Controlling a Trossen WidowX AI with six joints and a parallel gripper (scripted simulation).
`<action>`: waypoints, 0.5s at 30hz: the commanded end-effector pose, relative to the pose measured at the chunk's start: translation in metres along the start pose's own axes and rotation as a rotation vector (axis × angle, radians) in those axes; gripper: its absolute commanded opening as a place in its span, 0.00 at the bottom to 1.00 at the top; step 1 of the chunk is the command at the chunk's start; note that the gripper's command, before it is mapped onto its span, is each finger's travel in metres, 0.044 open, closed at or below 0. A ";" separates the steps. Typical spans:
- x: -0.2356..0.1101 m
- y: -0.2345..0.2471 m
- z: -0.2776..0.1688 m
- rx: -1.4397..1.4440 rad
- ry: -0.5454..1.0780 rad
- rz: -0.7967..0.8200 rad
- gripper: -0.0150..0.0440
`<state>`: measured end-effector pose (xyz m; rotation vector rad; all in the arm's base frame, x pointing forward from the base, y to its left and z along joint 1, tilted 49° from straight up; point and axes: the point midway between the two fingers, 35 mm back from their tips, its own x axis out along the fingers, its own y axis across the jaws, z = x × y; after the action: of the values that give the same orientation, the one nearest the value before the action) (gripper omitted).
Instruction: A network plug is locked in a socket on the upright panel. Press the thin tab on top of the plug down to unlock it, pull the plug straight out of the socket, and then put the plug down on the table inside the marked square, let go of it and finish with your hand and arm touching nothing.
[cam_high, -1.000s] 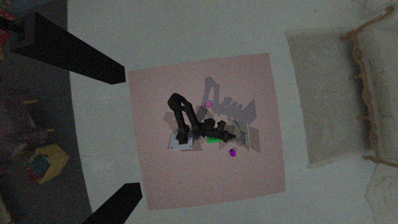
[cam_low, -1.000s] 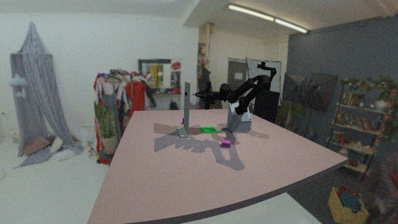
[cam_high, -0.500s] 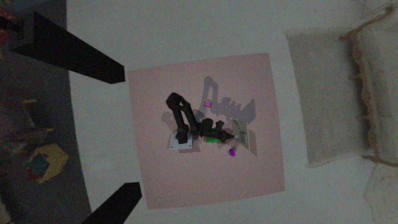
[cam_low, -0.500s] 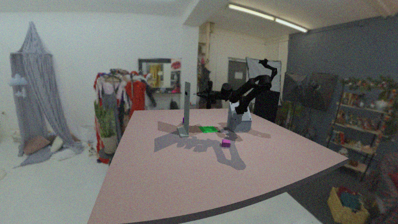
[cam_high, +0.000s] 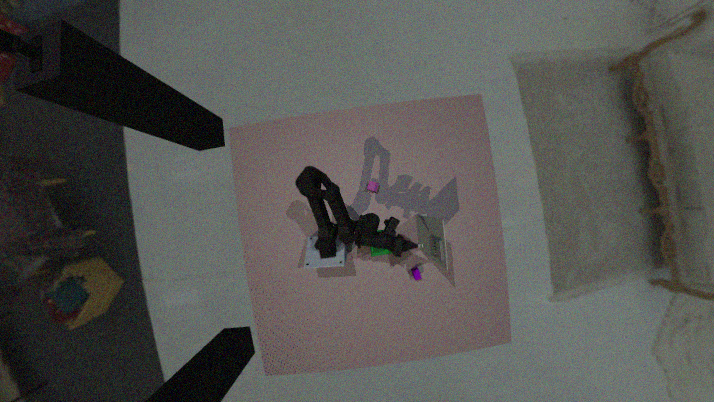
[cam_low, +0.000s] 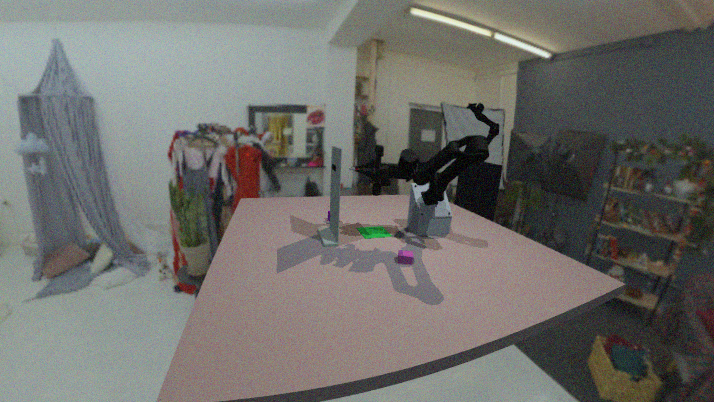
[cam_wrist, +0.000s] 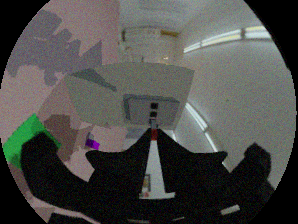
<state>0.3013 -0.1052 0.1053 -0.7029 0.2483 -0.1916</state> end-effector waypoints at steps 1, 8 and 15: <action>-0.004 0.001 -0.001 -0.005 -0.004 0.003 0.25; -0.009 0.001 -0.003 -0.005 -0.004 0.003 0.25; -0.007 -0.005 -0.003 -0.001 0.000 0.001 0.25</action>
<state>0.2929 -0.1066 0.1032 -0.7003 0.2547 -0.1913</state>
